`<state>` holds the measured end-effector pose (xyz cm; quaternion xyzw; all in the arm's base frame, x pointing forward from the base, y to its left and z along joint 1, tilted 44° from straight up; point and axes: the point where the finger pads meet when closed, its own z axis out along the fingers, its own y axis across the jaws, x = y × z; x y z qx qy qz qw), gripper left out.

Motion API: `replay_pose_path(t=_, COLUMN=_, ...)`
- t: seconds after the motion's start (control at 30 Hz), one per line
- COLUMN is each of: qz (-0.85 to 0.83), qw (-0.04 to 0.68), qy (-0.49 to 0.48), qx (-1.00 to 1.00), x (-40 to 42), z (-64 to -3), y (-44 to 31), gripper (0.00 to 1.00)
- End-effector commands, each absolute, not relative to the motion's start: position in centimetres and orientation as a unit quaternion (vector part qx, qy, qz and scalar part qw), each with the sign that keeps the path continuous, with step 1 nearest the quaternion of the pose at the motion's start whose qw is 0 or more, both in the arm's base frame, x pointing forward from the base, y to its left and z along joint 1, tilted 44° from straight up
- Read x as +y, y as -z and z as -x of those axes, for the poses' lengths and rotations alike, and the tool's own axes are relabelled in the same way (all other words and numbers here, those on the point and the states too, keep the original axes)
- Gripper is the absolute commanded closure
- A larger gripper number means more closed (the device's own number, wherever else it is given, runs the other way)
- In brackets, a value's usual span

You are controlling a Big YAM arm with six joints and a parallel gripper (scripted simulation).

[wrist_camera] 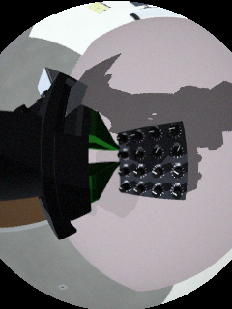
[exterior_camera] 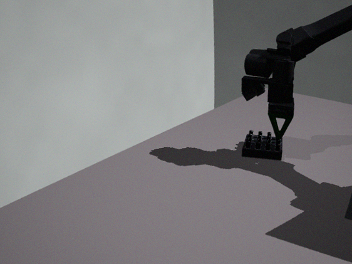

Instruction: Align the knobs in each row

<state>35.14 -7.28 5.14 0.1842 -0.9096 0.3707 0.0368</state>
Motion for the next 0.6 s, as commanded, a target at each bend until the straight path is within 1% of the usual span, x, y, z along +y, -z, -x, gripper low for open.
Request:
replay_pose_path(t=0.0, qz=-0.195, qw=0.032, qy=-0.372, qx=-0.907, x=-6.84, z=-35.7, y=-4.79, gripper=0.82)
replay_pose_path(t=0.57, qz=-0.188, qw=0.031, qy=-0.372, qx=-0.908, x=-7.22, z=-35.92, y=-4.89, gripper=0.82)
